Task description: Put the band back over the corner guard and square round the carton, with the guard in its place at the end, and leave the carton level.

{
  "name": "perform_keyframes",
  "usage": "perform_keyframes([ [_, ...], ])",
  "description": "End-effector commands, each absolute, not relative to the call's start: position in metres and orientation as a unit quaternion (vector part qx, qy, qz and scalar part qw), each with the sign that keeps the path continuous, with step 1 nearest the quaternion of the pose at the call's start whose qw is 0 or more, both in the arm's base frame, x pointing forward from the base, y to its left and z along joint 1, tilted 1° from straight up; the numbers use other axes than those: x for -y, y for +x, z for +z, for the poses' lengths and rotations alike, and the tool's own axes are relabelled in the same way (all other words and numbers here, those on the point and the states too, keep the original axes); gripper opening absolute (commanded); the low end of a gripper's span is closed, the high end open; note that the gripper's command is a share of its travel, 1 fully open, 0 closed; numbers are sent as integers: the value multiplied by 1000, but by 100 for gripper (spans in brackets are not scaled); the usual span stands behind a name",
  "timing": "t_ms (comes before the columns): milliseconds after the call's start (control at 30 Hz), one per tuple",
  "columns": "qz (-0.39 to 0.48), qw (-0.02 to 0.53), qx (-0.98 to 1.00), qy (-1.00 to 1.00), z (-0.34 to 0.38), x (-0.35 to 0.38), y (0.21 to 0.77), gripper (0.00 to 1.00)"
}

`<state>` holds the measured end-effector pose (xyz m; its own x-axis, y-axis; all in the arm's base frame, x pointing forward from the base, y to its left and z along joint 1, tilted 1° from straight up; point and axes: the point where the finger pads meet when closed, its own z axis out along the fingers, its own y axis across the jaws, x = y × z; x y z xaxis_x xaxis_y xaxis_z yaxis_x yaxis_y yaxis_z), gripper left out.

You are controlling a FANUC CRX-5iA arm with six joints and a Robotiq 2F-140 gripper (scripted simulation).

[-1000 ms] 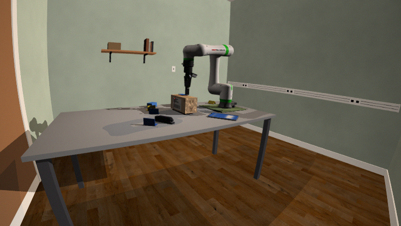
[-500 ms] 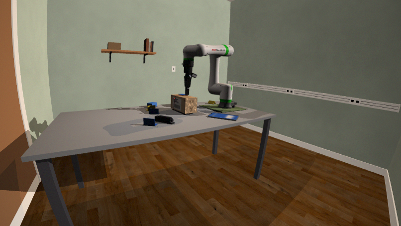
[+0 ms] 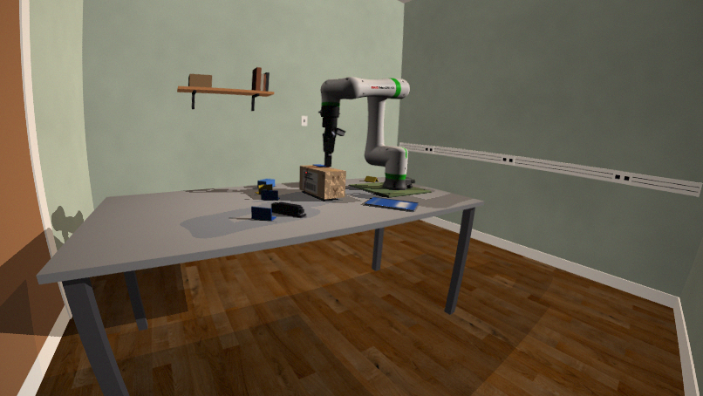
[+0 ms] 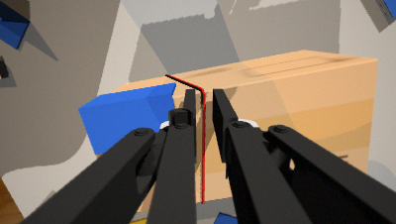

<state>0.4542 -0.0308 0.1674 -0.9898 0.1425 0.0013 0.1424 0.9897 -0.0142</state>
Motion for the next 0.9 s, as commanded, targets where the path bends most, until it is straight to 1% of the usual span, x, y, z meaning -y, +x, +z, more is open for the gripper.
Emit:
perform_keyframes([
  [0, 7, 0, 997, -71, 168, 31, 455, 18],
  [867, 7, 0, 997, -71, 165, 31, 455, 18],
])
